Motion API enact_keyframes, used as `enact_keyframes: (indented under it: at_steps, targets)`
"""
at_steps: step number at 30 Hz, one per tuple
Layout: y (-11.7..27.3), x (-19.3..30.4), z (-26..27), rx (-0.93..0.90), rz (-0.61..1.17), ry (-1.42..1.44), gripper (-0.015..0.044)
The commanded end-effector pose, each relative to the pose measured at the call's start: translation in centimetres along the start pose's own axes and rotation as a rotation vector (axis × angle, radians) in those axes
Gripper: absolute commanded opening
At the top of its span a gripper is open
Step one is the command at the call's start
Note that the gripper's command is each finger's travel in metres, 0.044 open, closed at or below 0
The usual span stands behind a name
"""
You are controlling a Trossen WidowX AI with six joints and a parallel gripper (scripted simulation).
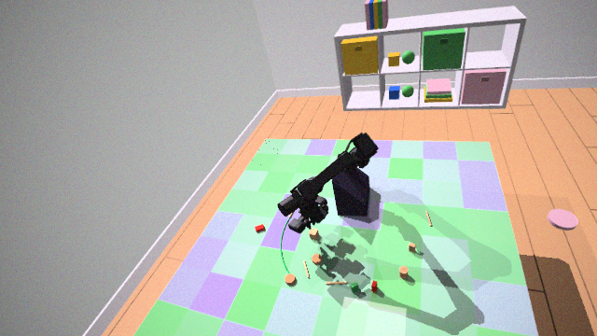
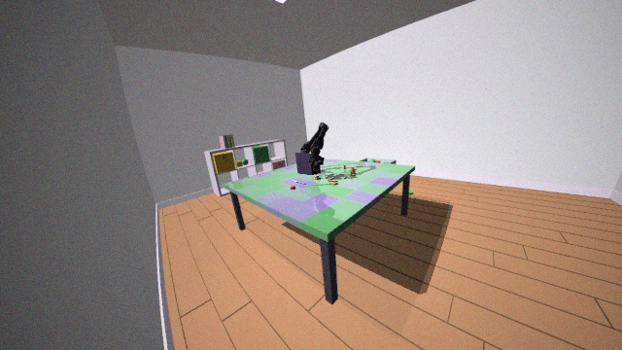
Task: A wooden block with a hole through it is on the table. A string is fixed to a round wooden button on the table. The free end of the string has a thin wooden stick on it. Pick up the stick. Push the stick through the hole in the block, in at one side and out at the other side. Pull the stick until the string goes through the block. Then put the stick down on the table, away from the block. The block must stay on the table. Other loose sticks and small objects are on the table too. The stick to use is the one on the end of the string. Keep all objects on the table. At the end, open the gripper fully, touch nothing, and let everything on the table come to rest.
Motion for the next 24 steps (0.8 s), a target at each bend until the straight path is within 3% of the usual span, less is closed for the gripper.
enact_keyframes:
  at_steps: [1,4,13,24]
  targets:
    - [0.00,0.00,0.00,0.000,0.000,0.000,0.0210]
    - [0.00,0.00,0.00,0.000,0.000,0.000,0.0241]
    - [0.00,0.00,0.00,0.000,0.000,0.000,0.0004]
    - [0.00,0.00,0.00,0.000,0.000,0.000,0.0000]
Point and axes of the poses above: the point midway between the two fingers, 35 mm back from their tips, its own y axis back along the fingers, its own z axis across the jaws, x = y × z, the point moved 2 cm from there along y, back along the fingers, and after that the axes turned 12 degrees about y, right-handed, at the moved point
